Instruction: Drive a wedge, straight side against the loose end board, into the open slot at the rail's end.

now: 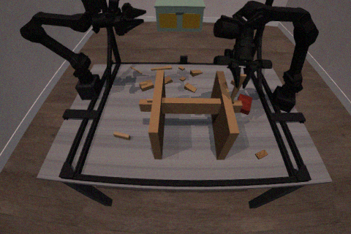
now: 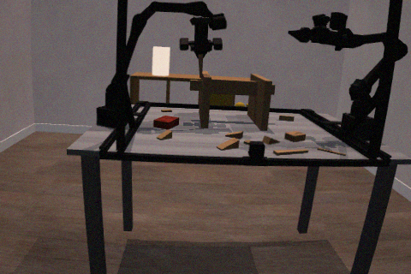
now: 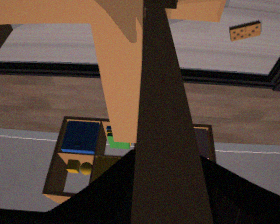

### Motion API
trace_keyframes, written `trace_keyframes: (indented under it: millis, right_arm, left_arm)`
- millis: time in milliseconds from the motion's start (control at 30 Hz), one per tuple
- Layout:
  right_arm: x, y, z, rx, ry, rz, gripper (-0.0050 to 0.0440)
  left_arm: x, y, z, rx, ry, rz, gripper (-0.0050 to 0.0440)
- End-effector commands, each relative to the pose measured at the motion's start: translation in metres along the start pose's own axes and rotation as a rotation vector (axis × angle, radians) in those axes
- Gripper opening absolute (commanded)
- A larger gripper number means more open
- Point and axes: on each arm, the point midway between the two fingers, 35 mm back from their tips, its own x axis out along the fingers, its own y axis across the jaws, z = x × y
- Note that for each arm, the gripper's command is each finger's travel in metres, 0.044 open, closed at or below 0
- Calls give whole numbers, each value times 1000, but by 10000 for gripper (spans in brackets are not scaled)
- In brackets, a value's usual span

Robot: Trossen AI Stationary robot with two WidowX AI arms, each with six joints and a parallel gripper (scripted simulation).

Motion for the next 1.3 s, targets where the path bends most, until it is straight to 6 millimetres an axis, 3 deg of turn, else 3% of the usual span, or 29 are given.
trace_keyframes:
  millis: [0, 1267]
  right_arm:
    - [0, 0, -1, 2, 3, 2, 440]
    - [0, 0, -1, 2, 3, 2, 440]
  left_arm:
    - [0, 0, 0, -1, 1, 0, 0]
    - [12, 0, 9, 1, 1, -3, 0]
